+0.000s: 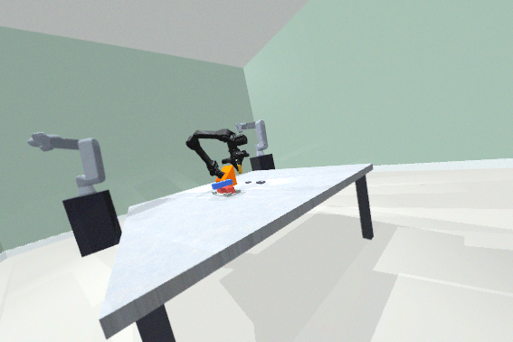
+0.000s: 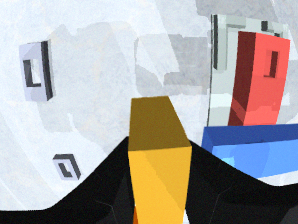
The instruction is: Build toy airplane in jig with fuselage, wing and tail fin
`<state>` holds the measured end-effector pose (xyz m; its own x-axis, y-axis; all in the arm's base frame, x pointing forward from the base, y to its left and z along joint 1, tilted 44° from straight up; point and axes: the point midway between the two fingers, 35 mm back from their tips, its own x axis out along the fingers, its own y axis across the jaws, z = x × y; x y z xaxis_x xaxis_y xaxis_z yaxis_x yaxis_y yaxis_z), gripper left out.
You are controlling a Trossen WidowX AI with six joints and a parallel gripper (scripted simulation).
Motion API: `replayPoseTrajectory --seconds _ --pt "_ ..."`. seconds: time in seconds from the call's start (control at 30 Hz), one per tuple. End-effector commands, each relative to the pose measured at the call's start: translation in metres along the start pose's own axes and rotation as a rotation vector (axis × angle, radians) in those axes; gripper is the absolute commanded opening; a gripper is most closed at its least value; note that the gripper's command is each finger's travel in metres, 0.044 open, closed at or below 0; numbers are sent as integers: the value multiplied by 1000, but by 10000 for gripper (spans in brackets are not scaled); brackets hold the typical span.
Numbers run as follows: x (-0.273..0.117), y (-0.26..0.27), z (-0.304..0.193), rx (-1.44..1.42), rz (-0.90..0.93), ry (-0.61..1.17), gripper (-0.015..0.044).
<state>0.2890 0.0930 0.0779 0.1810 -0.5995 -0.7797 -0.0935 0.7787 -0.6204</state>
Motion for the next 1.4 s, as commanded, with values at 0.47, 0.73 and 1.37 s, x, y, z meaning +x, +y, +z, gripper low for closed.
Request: replayPoseTrajectory --seconds 0.47,0.73,1.37 --pt "6 -51 18 20 -28 -15 0" --pt "9 -76 22 29 -47 -14 0" --pt "15 -116 25 42 -84 -7 66"
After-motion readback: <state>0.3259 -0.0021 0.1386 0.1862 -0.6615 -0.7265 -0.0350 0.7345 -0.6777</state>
